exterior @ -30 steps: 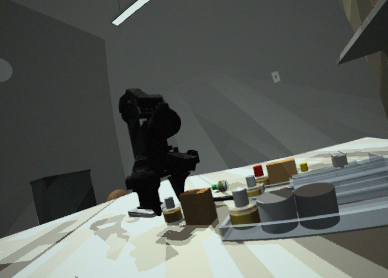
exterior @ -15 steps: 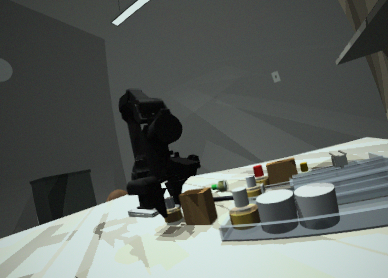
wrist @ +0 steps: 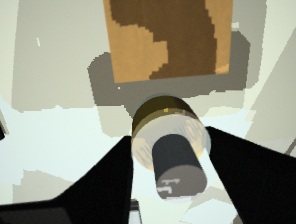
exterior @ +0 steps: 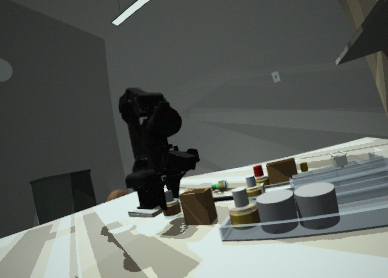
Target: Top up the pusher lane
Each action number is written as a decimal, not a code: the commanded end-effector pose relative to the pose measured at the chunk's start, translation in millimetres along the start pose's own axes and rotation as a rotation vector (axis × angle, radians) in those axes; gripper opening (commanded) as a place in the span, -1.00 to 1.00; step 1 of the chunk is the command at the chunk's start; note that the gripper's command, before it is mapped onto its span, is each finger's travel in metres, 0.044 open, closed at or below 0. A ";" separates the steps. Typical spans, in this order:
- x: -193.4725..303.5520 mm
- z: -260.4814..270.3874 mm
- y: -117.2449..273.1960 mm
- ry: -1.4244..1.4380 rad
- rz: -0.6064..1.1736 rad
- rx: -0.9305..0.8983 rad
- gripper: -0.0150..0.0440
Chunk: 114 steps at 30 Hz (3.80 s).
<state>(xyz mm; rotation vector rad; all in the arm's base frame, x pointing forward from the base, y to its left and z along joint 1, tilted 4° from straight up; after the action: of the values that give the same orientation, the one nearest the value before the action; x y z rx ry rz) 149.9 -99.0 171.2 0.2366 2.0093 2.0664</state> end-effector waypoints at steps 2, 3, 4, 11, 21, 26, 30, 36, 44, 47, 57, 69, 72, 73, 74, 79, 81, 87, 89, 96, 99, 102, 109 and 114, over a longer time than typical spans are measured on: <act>-3.8 0.5 27.6 -0.005 -0.016 0.008 -0.49; -3.9 0.8 32.4 -0.005 -0.016 0.008 -0.49; -3.9 1.1 37.2 -0.005 -0.016 0.008 -0.49; -1.2 4.2 70.7 -0.005 -0.016 0.008 -0.49; -3.2 9.1 86.4 0.007 -0.016 0.009 -0.49; -19.9 19.7 82.6 0.032 -0.016 0.012 -0.49; -34.1 29.6 78.1 0.034 -0.017 0.011 -0.49; -57.1 49.4 68.4 0.023 -0.019 0.008 -0.49; -83.6 82.9 52.7 0.009 -0.022 0.003 -0.49; -91.9 97.3 46.0 0.003 -0.022 0.001 -0.49; -100.4 115.2 35.9 -0.003 -0.023 -0.002 -0.49; -101.4 115.3 13.8 -0.003 -0.023 -0.002 -0.49; -102.1 115.5 13.8 -0.003 -0.023 -0.002 -0.49; -102.4 115.6 13.9 -0.003 -0.023 -0.002 -0.49; -102.9 115.7 13.9 -0.003 -0.023 -0.002 -0.49; -105.2 116.3 14.0 -0.003 -0.024 -0.002 -0.49; -106.1 116.6 14.1 -0.003 -0.024 -0.002 -0.49; -108.9 117.3 14.2 -0.003 -0.024 -0.002 -0.49; -109.8 117.5 14.3 -0.003 -0.024 -0.002 -0.49; -113.0 118.4 14.5 -0.003 -0.024 -0.002 -0.49; -114.4 118.7 14.6 -0.003 -0.024 -0.002 -0.49; -115.8 119.1 14.7 -0.003 -0.024 -0.002 -0.49; -119.0 120.0 14.9 -0.003 -0.025 -0.002 -0.49; -121.4 120.6 15.1 -0.003 -0.025 -0.002 -0.49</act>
<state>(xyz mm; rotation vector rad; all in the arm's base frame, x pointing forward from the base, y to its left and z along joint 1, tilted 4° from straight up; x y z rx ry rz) 292.3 -18.5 193.4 0.2405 2.0130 2.0689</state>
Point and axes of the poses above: the point midway between the two fingers, 35 mm back from their tips, its own y axis back along the fingers, its own z axis across the jaws, x = y × z, the point moved 10 cm from there along y, back along the fingers, and after that the axes turned 15 degrees about -y, right-handed, at the moved point
